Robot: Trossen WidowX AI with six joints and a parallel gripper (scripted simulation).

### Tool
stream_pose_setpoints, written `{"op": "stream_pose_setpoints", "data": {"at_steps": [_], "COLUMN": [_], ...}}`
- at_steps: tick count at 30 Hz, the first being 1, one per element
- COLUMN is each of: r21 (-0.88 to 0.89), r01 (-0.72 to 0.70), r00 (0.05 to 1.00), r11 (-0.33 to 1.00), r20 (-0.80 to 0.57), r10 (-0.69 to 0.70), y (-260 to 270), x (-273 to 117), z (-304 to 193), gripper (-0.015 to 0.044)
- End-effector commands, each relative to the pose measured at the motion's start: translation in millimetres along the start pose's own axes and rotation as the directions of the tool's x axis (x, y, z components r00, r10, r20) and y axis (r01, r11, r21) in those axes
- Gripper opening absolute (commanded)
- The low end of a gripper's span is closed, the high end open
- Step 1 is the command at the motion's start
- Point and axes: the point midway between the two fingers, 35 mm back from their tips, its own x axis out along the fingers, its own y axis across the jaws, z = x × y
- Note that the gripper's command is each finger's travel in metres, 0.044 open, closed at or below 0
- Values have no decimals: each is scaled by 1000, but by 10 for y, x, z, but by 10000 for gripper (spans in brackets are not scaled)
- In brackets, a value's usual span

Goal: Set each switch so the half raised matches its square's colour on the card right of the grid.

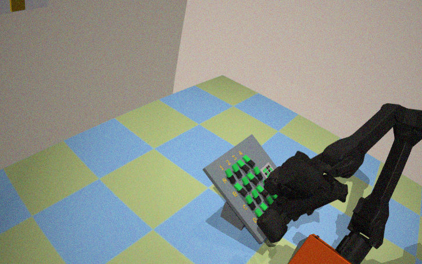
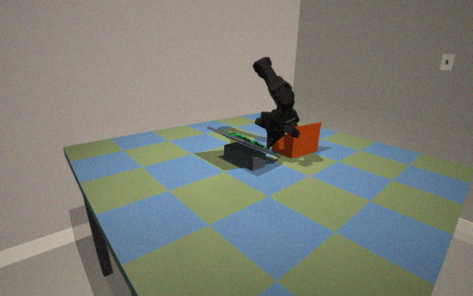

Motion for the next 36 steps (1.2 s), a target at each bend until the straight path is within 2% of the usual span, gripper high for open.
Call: {"op": "stream_pose_setpoints", "data": {"at_steps": [1,5,9,11,15,21,36], "r21": [-7,-1,-7,-8,-8,-8,-8], "r01": [6,-3,0,4,3,6,7], "r00": [1000,1000,1000,1000,1000,1000,1000], "r11": [1000,1000,1000,1000,1000,1000,1000], "r20": [1,-4,-25,-28,-28,-26,-26], "r10": [-6,3,0,-4,-3,-6,-7], "y": [-12,14,14,0,-8,-394,-412], "x": [11,-74,-551,-642,-644,-691,-692], "z": [-9,9,18,14,37,694,715], "gripper": [0,0,0,0,0,0,0]}}
